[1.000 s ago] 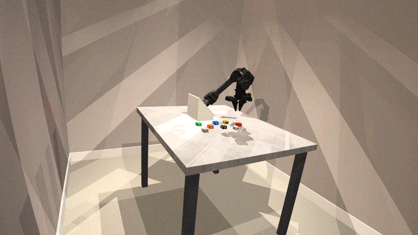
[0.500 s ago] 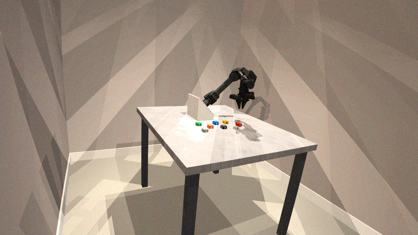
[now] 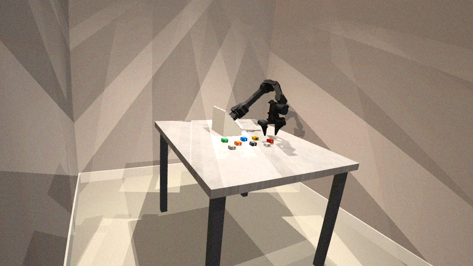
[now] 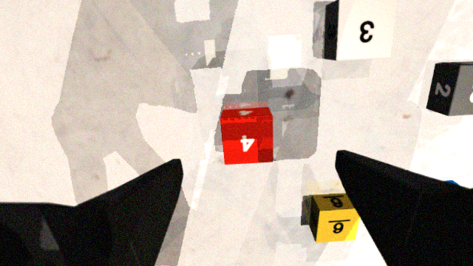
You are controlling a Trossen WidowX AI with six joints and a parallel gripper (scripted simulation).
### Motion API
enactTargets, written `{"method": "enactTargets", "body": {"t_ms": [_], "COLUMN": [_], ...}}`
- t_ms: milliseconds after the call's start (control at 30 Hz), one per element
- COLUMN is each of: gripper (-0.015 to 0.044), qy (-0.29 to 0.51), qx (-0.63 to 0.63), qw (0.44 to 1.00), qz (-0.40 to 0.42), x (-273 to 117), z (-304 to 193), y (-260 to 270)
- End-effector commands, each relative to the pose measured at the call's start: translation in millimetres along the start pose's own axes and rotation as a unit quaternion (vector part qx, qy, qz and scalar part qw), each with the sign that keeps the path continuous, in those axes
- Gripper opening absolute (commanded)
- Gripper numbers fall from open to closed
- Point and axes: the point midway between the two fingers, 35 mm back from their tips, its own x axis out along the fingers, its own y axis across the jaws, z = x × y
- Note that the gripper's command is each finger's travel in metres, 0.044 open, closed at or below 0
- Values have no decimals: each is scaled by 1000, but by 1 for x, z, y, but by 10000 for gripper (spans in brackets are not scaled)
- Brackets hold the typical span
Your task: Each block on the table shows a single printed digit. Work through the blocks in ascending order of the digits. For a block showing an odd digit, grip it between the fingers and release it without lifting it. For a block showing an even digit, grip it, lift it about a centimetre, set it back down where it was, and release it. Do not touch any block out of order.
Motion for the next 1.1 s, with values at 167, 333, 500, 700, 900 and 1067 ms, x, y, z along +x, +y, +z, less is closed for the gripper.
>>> {"method": "enactTargets", "body": {"t_ms": [167, 333, 500, 700, 900, 1067], "gripper": [400, 400, 400, 400, 269, 138], "qy": [-3, -3, -3, -3, -3, -3], "qx": [1, 1, 1, 1, 1, 1], "qw": [1000, 1000, 1000, 1000, 1000, 1000], "qz": [3, 4, 4, 4, 4, 4], "x": [13, 21, 29, 37, 37, 37], "z": [1, 1, 0, 0, 0, 0], "y": [1, 1, 2, 2, 2, 2]}}
